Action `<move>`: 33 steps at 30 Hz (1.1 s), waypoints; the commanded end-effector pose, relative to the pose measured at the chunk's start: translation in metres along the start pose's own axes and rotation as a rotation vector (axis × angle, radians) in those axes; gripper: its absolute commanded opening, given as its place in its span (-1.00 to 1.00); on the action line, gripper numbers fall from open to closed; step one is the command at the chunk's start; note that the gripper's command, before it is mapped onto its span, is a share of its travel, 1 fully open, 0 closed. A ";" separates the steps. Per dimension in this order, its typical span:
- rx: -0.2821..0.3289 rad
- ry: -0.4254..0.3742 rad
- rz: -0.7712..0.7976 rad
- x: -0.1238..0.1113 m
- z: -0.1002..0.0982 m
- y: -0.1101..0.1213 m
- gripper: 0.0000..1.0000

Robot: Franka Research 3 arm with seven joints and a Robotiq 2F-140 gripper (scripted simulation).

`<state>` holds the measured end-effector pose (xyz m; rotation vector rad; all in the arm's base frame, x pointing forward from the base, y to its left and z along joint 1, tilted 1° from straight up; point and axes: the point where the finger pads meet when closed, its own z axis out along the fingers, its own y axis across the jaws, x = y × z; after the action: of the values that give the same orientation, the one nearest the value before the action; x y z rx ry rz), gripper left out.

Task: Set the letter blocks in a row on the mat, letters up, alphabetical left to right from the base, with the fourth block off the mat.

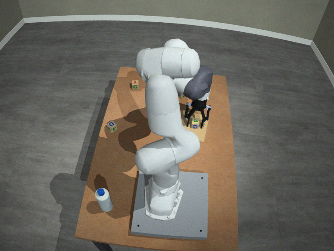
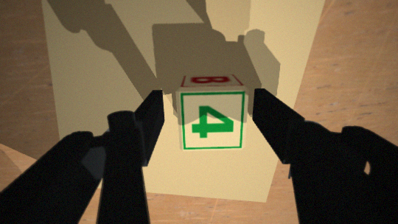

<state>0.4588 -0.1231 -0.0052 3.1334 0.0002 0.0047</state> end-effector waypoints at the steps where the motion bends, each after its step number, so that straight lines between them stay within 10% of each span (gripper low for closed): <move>1: 0.000 0.006 -0.009 0.002 -0.001 0.000 0.10; 33: 0.000 0.006 -0.009 0.002 -0.001 0.000 -0.12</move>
<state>0.4590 -0.1232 -0.0052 3.1334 0.0067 0.0061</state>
